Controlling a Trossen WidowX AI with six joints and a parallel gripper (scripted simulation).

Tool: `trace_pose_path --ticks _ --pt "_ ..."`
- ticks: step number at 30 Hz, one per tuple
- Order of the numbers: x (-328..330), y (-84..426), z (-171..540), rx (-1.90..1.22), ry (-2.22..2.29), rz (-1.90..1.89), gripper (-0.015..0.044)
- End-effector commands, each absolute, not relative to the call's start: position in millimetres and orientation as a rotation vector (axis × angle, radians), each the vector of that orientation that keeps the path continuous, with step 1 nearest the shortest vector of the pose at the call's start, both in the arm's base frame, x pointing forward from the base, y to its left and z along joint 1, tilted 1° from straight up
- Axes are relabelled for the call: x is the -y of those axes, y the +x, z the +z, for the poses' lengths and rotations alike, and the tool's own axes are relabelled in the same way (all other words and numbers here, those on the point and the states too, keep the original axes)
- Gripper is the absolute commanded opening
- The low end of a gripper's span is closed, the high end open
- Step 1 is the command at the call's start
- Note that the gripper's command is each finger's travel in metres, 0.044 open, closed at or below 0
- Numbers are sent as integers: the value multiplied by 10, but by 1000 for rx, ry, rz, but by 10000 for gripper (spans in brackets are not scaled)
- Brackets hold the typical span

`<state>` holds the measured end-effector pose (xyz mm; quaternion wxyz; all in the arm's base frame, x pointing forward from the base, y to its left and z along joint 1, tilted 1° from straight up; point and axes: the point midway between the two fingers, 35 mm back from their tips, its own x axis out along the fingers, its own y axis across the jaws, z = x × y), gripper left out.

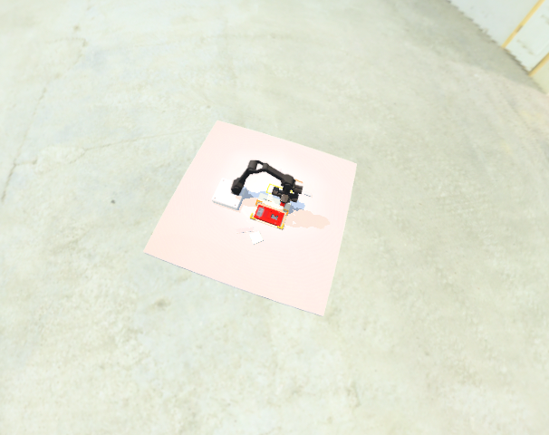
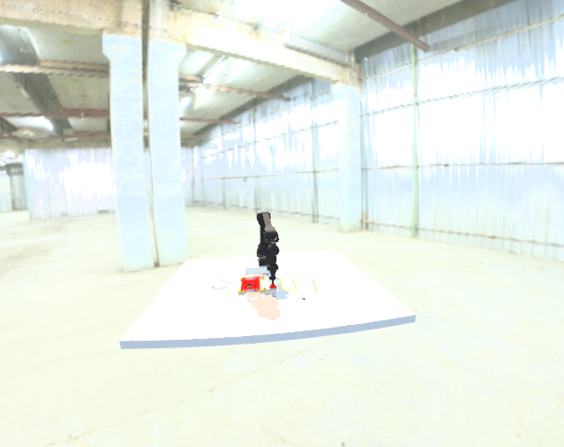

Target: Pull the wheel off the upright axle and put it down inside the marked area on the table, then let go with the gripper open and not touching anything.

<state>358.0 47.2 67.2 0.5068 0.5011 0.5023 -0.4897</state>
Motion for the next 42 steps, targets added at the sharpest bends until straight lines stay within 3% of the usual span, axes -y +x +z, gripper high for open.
trace_pose_path --ticks 1,24,42 --pt "-474 3584 706 -1211 1208 -1171 0" --pt "-468 3548 1000 -1214 1205 -1184 0" --pt "-1090 3224 1057 -1213 1213 -1177 0"
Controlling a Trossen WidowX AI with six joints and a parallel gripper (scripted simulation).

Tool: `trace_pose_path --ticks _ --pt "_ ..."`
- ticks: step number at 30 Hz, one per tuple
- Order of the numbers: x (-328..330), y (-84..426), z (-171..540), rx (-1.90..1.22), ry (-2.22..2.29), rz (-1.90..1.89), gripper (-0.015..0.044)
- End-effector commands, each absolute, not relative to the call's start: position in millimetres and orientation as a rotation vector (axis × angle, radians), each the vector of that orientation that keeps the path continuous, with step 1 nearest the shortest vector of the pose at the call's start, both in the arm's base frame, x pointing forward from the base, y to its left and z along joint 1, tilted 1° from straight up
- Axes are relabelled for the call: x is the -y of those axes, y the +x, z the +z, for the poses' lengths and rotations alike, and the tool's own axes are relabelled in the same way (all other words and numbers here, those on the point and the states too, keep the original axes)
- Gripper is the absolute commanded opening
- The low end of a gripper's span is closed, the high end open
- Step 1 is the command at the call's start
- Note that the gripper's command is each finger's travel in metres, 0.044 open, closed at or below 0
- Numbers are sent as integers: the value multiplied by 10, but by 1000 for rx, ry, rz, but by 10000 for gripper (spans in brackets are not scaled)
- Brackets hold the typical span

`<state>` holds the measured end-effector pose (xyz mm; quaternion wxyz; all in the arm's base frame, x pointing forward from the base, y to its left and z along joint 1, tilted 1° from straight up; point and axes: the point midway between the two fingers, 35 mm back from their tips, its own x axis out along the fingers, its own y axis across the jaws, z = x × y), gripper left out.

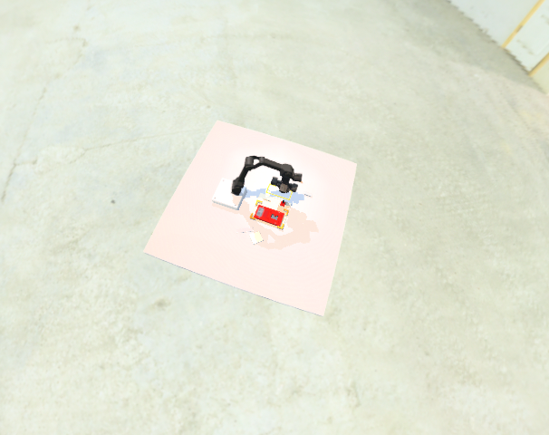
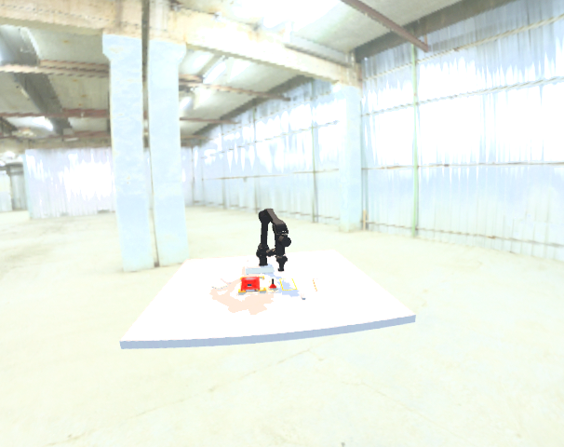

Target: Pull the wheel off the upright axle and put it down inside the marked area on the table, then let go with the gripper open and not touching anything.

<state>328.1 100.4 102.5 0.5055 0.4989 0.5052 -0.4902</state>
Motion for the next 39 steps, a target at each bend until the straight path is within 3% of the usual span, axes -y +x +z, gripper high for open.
trace_pose_path --ticks 1,22,39 --pt "-1125 3202 1059 -1214 1213 -1176 0" --pt "-1408 3002 863 -1221 1212 -1170 0" --pt "-1419 3008 27 -1221 1211 -1170 0"
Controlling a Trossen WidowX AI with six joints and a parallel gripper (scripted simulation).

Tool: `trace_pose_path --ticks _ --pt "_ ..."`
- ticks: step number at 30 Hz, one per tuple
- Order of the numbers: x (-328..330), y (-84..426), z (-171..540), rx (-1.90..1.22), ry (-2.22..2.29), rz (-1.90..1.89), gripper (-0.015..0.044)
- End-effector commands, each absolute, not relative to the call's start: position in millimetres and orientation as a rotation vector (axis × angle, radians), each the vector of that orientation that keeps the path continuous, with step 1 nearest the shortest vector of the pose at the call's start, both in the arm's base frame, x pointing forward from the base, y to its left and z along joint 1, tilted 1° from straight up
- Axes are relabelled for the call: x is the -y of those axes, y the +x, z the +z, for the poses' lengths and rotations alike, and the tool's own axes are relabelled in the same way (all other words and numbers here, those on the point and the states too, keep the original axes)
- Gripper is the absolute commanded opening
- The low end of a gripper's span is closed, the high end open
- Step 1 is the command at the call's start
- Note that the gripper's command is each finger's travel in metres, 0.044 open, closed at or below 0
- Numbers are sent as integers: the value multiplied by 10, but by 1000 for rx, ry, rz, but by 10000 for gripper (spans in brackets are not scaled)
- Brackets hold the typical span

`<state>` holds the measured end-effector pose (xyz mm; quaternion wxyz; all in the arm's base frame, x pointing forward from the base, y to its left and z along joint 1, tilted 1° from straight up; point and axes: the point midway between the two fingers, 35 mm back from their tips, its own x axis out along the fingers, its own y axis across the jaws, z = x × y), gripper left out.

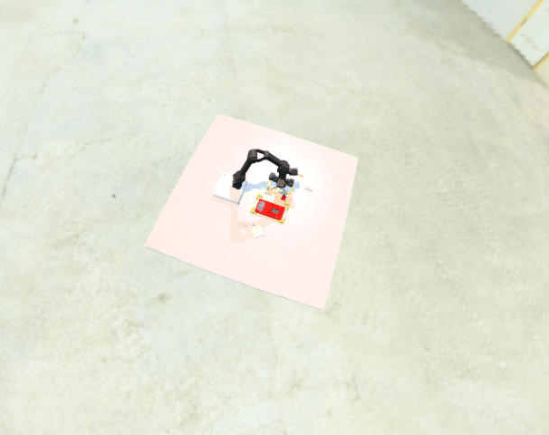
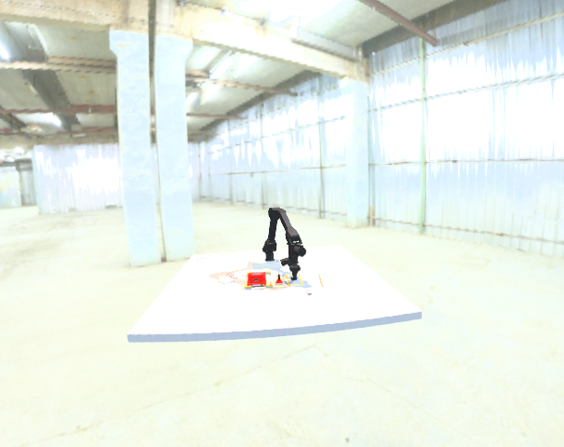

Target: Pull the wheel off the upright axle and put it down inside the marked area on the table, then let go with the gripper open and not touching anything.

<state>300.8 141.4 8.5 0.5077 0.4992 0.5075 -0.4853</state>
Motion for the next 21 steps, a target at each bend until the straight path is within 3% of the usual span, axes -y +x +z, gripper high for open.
trace_pose_path --ticks 1,12,21 --pt "-1419 3008 27 -1221 1211 -1170 0" --pt "-1412 3003 82 -1224 1202 -1172 289" --pt "-1401 2993 660 -1221 1212 -1170 300"
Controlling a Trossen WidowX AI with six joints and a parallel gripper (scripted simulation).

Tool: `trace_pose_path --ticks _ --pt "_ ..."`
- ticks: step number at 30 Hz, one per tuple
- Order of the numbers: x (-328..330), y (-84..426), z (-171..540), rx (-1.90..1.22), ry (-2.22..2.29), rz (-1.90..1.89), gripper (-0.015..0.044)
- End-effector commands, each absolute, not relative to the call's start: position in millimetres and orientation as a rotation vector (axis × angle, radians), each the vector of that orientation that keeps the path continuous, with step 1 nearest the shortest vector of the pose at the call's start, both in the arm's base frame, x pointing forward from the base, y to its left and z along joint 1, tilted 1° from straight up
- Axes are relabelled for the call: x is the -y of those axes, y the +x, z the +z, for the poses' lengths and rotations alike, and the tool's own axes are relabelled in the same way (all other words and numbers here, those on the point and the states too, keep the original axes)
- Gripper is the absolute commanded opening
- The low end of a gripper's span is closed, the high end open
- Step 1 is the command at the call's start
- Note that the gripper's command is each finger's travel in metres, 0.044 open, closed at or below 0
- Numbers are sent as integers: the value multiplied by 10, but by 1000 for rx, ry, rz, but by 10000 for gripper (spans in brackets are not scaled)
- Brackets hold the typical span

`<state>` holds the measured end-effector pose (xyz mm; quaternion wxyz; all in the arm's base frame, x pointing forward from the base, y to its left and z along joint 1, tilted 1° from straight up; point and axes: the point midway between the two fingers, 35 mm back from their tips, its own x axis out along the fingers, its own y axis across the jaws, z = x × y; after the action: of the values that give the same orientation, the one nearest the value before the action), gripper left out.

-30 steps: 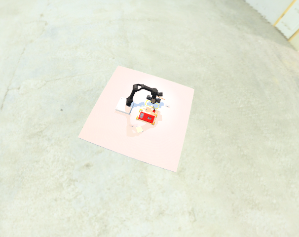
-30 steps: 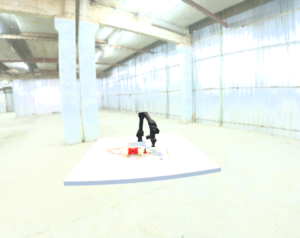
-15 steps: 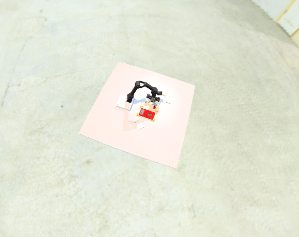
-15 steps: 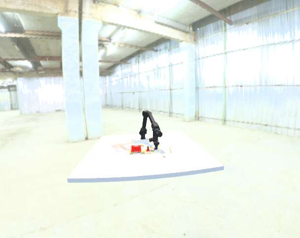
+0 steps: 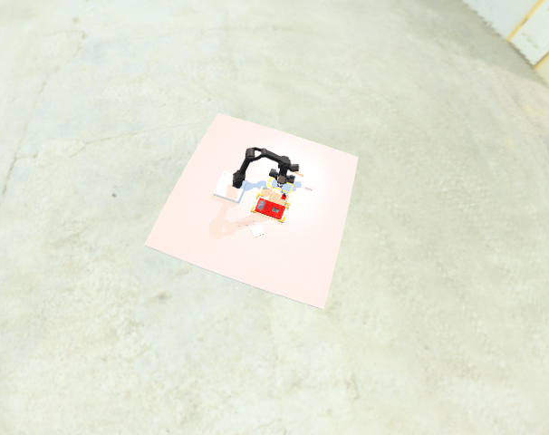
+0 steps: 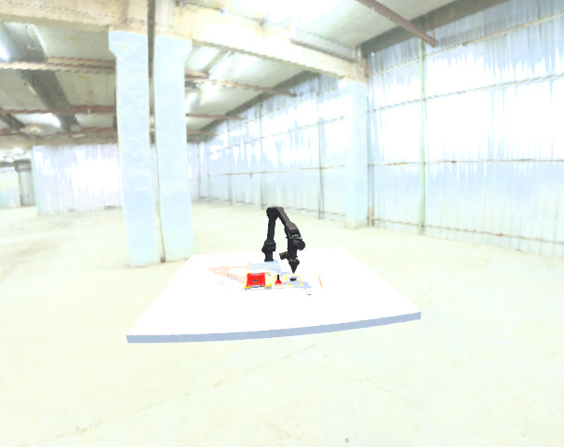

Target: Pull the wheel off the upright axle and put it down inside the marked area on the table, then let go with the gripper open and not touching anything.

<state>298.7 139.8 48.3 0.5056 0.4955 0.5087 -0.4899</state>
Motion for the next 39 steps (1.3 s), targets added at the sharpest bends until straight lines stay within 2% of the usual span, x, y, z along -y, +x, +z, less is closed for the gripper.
trace_pose_path --ticks 1,2,7,8,16,39 --pt "-1401 2993 660 -1221 1212 -1170 300" --pt "-1401 2993 660 -1221 1212 -1170 300" --pt "-1297 2779 778 -1221 1208 -1169 431" --pt "-1265 2711 826 -1221 1208 -1170 440" --pt "-1021 2196 1094 -1223 1207 -1176 440" --pt "-1015 2184 1098 -1223 1207 -1176 440"
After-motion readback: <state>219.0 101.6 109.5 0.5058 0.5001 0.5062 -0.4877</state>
